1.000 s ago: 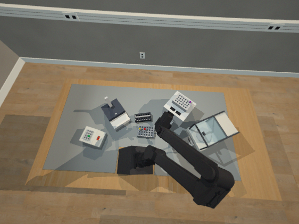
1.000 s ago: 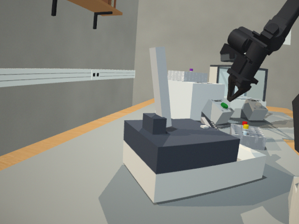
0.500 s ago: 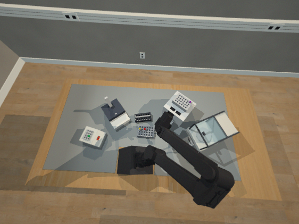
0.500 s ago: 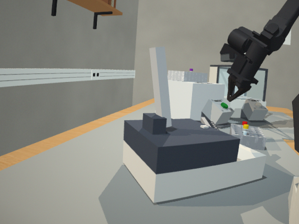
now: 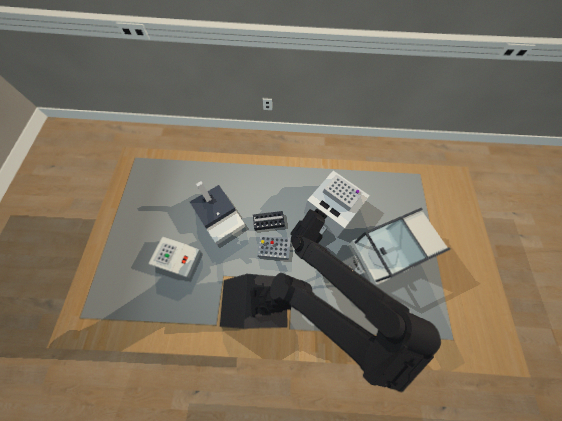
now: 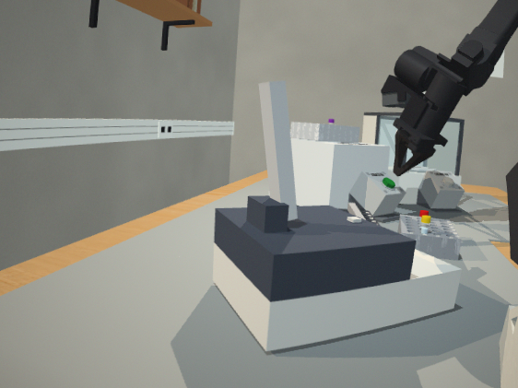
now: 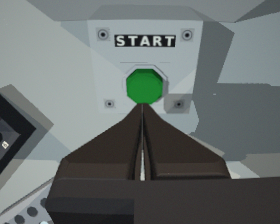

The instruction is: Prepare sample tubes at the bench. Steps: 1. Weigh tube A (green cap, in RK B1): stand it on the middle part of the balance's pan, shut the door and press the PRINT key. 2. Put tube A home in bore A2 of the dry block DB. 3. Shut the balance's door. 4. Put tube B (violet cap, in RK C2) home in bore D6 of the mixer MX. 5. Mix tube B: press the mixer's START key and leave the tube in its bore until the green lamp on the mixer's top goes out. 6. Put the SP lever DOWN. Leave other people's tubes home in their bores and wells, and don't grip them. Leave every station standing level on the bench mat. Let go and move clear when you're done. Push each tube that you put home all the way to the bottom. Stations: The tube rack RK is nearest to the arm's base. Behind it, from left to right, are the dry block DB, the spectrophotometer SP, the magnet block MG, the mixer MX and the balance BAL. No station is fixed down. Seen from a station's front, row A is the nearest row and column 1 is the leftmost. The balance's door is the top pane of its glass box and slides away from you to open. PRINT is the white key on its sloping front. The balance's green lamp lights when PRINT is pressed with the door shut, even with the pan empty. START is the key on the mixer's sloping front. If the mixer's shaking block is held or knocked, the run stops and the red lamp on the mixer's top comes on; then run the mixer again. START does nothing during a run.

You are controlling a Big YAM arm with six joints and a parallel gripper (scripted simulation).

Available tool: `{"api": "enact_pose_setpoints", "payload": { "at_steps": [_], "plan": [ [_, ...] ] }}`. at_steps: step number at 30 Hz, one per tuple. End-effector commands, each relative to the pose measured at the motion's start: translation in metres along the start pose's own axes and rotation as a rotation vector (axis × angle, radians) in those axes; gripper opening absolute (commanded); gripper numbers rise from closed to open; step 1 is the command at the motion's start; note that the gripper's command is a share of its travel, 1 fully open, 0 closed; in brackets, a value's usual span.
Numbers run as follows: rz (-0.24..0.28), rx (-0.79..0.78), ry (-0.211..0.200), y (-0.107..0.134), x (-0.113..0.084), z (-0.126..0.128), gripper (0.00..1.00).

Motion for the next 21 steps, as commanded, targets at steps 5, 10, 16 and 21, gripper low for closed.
{"api": "enact_pose_setpoints", "payload": {
  "at_steps": [5, 10, 16, 21],
  "plan": [
    [-0.03, 0.022, 0.002, -0.016, 0.007, 0.001, 0.0],
    [-0.032, 0.024, 0.002, -0.018, 0.011, 0.001, 0.0],
    [-0.031, 0.023, 0.002, -0.017, 0.015, 0.001, 0.0],
    [-0.029, 0.021, 0.002, -0.015, 0.017, 0.001, 0.0]
  ]
}}
Point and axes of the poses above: the point where the finger pads meet when closed, its own x axis out along the fingers, its own z axis across the jaws, y = z × x, the point moved 8 cm from there along -x, back along the fingers, and after that the axes turned 4 degrees about x, right-handed, at the moved point
